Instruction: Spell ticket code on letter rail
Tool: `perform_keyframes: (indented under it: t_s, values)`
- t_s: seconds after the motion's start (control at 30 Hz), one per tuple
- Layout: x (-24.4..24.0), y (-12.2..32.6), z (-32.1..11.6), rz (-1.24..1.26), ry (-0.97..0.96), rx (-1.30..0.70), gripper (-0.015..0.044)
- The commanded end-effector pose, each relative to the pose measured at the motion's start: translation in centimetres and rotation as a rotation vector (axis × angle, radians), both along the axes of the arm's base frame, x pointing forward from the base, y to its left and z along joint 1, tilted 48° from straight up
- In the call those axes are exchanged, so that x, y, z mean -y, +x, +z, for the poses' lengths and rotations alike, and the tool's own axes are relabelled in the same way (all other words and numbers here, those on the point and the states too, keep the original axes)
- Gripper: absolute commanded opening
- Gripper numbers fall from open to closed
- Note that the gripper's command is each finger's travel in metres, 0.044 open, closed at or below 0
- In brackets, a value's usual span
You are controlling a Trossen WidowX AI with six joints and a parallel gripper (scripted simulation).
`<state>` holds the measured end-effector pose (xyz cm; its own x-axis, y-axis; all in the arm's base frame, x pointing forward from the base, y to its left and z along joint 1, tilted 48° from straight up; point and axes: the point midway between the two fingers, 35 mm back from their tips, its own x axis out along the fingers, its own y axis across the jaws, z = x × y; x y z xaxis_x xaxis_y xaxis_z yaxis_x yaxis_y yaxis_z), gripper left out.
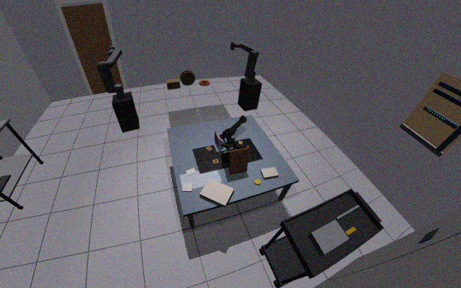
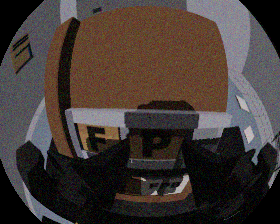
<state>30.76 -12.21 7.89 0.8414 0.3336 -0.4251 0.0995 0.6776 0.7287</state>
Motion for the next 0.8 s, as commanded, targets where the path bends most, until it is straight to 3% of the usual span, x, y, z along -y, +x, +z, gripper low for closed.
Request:
perform_keyframes:
  t_s: [0.0, 0.03, 0.4, 0.77]
  values:
    - [-0.2, 0.0, 0.1, -0.005, 0.005, -0.006, 0.0]
    - [-0.2, 0.0, 0.1, -0.005, 0.005, -0.006, 0.0]
    - [0.1, -0.3, 0.3, -0.004, 0.005, -0.005, 0.0289]
    - [0.5, -1.4, 0.8, -0.005, 0.005, -0.007, 0.0295]
